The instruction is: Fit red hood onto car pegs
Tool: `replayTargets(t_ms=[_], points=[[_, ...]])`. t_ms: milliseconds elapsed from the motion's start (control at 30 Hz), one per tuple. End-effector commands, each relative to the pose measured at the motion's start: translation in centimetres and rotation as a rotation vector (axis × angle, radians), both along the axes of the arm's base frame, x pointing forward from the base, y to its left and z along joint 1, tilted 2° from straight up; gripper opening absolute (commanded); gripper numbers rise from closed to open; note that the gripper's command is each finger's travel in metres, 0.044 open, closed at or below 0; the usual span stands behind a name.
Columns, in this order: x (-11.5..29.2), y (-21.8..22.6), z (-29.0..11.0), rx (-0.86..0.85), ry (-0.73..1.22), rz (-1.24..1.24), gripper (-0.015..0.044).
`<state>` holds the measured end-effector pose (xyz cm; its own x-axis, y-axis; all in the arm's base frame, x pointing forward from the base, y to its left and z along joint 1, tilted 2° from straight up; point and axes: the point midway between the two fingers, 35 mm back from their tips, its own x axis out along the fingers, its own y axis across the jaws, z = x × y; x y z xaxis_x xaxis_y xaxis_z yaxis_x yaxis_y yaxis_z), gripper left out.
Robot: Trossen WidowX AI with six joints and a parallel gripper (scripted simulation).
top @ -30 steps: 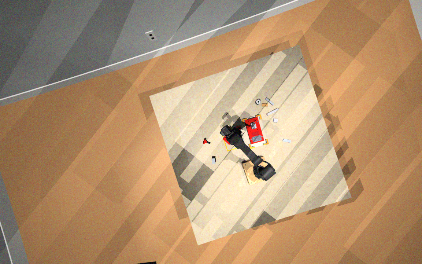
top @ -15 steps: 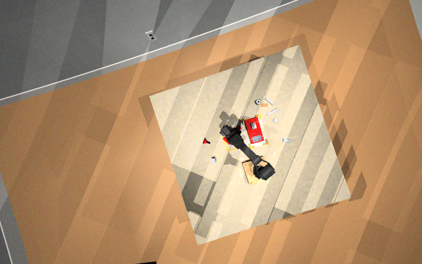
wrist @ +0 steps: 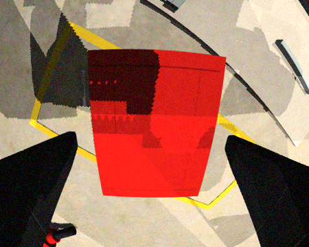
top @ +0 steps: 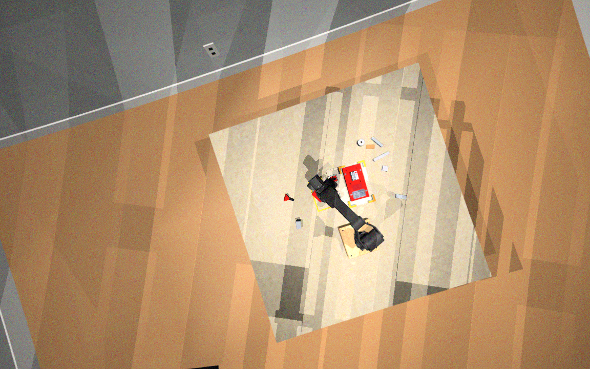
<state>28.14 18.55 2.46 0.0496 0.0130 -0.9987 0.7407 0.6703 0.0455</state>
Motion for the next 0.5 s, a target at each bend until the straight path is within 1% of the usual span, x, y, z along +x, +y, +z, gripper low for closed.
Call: replayTargets(t_ms=[0,467], points=[[0.01,-0.06,-0.28,-0.004,0.001,0.001,0.044],[0.05,-0.05,-0.98,-0.004,0.001,0.001,0.044]])
